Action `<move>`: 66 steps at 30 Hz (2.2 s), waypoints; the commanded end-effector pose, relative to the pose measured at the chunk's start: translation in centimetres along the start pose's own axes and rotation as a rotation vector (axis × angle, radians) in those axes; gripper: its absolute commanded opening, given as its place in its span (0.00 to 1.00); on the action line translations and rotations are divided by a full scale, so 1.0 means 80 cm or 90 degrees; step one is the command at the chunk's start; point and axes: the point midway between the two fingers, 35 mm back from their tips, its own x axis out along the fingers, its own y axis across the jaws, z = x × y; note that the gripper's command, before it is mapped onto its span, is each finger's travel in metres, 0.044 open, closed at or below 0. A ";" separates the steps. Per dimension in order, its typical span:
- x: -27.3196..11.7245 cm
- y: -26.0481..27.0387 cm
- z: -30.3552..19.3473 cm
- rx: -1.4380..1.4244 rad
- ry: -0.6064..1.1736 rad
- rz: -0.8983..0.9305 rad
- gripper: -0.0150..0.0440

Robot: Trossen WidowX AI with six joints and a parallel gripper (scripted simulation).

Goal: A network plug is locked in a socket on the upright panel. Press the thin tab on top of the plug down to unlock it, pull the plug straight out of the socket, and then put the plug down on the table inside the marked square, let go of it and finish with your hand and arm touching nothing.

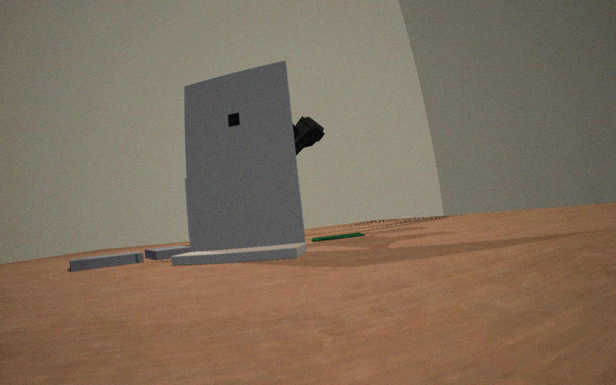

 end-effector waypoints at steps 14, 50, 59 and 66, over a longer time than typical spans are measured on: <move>-0.008 -0.001 -0.002 0.002 -0.005 0.000 0.25; -0.021 -0.001 -0.010 0.002 -0.005 0.000 0.25; -0.024 -0.001 -0.012 0.002 -0.005 0.000 0.25; -0.026 -0.001 -0.014 0.002 -0.005 0.000 0.25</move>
